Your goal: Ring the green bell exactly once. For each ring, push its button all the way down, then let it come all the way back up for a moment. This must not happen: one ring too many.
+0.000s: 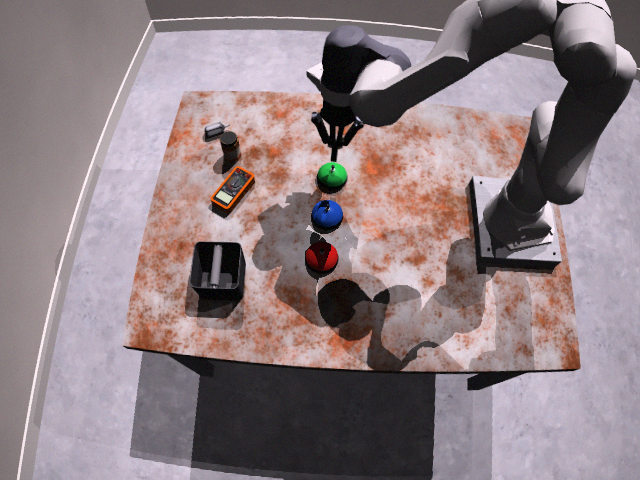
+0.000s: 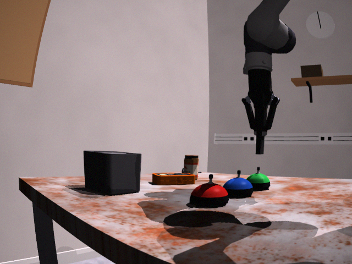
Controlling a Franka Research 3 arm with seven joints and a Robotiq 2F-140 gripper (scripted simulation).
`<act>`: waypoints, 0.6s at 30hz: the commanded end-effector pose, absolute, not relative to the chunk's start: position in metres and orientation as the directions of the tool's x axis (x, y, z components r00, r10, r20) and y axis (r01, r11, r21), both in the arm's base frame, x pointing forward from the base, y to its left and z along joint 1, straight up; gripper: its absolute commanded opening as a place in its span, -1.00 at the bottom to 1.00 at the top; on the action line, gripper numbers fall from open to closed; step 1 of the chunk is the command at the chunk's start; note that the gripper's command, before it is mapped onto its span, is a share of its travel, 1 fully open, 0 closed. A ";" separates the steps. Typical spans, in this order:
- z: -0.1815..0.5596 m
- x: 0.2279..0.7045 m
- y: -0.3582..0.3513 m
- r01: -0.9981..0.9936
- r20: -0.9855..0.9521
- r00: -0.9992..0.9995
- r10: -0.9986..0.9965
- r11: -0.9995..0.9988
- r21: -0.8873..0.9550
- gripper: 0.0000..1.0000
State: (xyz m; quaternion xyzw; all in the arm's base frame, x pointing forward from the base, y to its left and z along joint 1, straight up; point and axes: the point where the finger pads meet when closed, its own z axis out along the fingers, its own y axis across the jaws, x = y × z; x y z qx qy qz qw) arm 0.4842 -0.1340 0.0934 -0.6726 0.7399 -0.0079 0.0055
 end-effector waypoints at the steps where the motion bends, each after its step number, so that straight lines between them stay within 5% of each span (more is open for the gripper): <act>1: 0.108 0.479 -0.133 -0.995 0.001 -0.100 -0.995 0.100 -0.001 -0.80; 18: 0.126 0.479 -0.133 -0.995 0.001 -0.100 -0.995 0.100 -0.001 -0.80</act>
